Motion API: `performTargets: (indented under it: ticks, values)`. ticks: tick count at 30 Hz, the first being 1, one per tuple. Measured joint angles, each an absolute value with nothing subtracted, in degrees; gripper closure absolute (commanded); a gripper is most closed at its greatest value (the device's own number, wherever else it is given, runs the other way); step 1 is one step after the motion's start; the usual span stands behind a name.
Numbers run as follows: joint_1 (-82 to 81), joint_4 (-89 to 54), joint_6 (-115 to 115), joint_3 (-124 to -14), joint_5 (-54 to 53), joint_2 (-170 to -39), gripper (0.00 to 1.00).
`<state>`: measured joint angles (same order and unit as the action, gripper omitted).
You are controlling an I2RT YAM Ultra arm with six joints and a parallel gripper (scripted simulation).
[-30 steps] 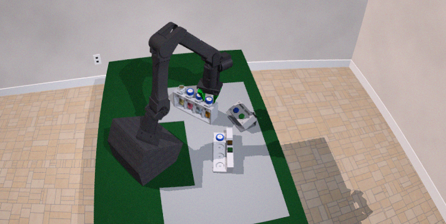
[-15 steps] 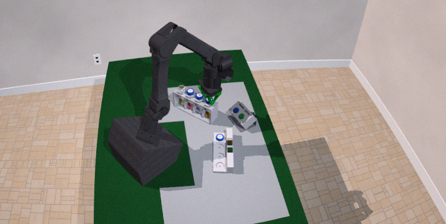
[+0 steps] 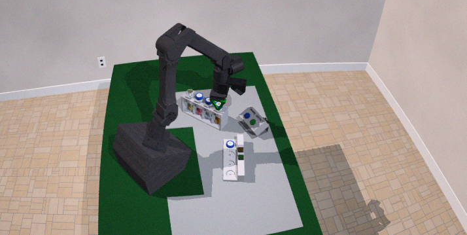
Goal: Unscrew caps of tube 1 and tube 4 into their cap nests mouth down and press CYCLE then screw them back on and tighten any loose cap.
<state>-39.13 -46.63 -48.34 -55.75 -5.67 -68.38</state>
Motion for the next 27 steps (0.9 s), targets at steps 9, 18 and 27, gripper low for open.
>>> performTargets:
  ticks: [9, 18, 27]
  values:
    - [-39.16, -46.61, -73.25, -55.68, -5.67, -68.38, 0.51]
    - [-39.22, -46.61, -88.66, -55.68, -5.65, -68.38, 0.51]
    - [-39.22, -46.68, -90.94, -55.68, -5.63, -68.29, 1.0]
